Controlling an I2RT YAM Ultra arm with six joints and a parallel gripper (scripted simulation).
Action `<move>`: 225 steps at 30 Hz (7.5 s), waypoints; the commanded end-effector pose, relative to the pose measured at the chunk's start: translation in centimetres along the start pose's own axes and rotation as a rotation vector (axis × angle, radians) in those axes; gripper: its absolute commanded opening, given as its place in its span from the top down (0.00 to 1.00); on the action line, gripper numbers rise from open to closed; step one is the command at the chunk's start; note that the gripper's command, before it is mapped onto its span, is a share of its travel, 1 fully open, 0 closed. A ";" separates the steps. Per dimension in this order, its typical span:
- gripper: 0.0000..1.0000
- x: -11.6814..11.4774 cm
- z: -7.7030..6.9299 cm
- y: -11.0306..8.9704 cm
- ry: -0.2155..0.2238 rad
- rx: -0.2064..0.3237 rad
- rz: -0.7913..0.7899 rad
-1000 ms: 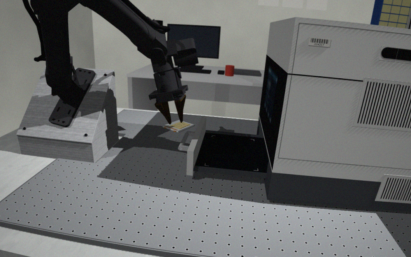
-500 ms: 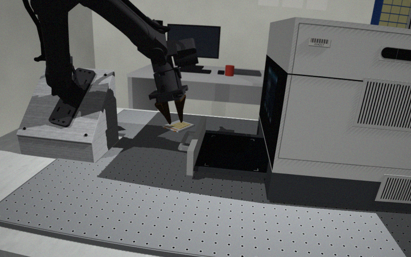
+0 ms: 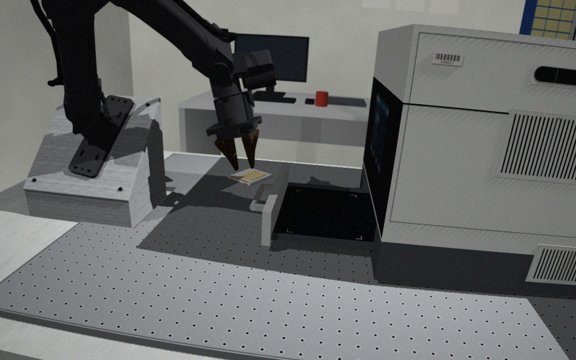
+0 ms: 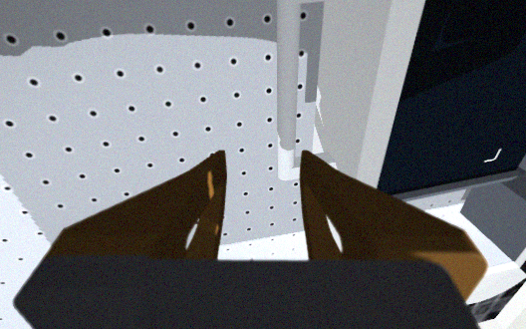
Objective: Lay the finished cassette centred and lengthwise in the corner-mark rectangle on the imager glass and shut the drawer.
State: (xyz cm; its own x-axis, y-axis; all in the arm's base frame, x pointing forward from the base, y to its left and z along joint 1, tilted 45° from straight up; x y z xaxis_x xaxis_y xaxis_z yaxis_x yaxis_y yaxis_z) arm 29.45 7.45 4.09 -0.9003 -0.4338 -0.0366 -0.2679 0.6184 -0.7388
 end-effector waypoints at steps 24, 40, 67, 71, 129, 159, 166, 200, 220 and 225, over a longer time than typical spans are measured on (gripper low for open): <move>0.65 0.6 -9.0 1.4 0.123 0.065 0.816; 0.65 0.0 -8.9 1.1 0.198 0.108 1.273; 0.65 -0.7 -5.0 0.0 0.176 0.108 1.268; 0.65 -1.0 -2.5 0.6 0.171 0.117 1.110; 0.65 -1.2 -0.3 -0.5 -0.070 -0.013 -0.022; 0.65 -1.2 -0.3 -0.5 -0.069 -0.014 -0.021; 0.65 -1.2 -0.3 -0.5 -0.069 -0.014 -0.021; 0.65 -0.5 4.4 0.2 -0.030 -0.016 -0.053; 0.65 -0.9 6.1 0.6 -0.048 -0.016 -0.062; 0.65 -0.6 7.3 0.2 -0.032 -0.016 -0.050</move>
State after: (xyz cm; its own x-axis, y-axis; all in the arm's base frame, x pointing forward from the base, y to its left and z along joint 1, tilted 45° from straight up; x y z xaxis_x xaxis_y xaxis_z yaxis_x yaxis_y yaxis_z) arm 32.43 3.05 -0.26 -0.8833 -0.4684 -0.0199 -0.3025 0.6017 -0.7392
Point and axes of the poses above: the point where the finger pads meet when closed, its own z axis out along the fingers, its own x axis across the jaws, y = z × x, the point moved 9 cm from there along -z, back along the fingers, and after that the axes turned 13 degrees about -z, right-handed, at the moved point
